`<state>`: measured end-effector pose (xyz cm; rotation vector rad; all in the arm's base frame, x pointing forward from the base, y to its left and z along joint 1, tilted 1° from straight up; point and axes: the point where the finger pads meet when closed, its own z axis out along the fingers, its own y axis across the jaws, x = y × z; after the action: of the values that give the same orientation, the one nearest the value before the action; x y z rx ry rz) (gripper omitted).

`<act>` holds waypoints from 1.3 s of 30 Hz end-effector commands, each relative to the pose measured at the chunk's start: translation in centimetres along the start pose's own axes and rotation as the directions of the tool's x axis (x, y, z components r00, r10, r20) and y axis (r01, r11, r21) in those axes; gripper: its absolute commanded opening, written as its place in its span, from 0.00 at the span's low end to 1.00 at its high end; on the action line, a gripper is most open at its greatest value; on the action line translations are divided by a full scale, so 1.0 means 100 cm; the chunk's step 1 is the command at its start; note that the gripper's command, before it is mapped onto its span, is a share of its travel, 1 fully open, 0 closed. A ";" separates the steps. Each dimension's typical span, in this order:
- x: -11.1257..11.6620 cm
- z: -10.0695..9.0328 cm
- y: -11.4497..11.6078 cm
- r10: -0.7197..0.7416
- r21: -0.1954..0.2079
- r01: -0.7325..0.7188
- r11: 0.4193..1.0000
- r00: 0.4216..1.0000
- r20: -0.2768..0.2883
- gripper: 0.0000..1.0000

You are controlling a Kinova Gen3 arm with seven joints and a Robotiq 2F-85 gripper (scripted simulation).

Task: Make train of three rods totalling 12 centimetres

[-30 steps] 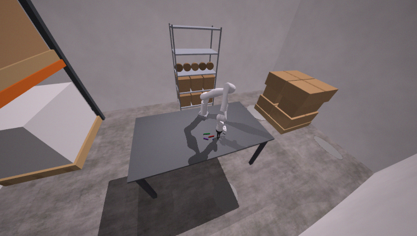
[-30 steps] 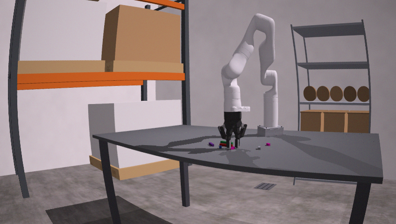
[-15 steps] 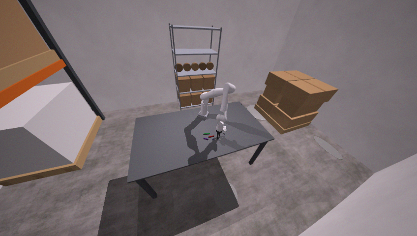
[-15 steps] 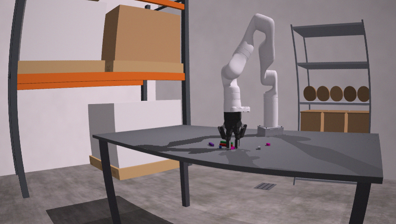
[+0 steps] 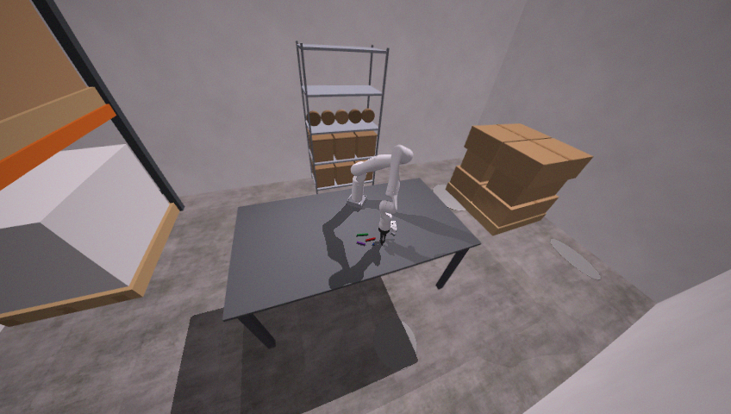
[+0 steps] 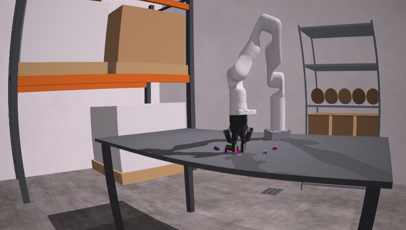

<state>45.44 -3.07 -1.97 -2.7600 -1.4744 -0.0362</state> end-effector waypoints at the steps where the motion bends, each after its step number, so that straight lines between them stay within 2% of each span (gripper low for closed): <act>1: -0.001 0.001 0.000 -0.005 -0.001 0.005 1.000 1.000 0.001 0.35; 7: -0.001 0.001 0.000 -0.005 -0.001 0.005 1.000 1.000 0.001 0.35; 8: -0.001 0.001 0.000 -0.005 -0.001 0.005 1.000 1.000 0.001 0.15; 39: -0.001 0.001 0.000 -0.005 -0.001 0.005 1.000 1.000 0.001 0.15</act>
<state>45.44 -3.07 -1.97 -2.7601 -1.4744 -0.0364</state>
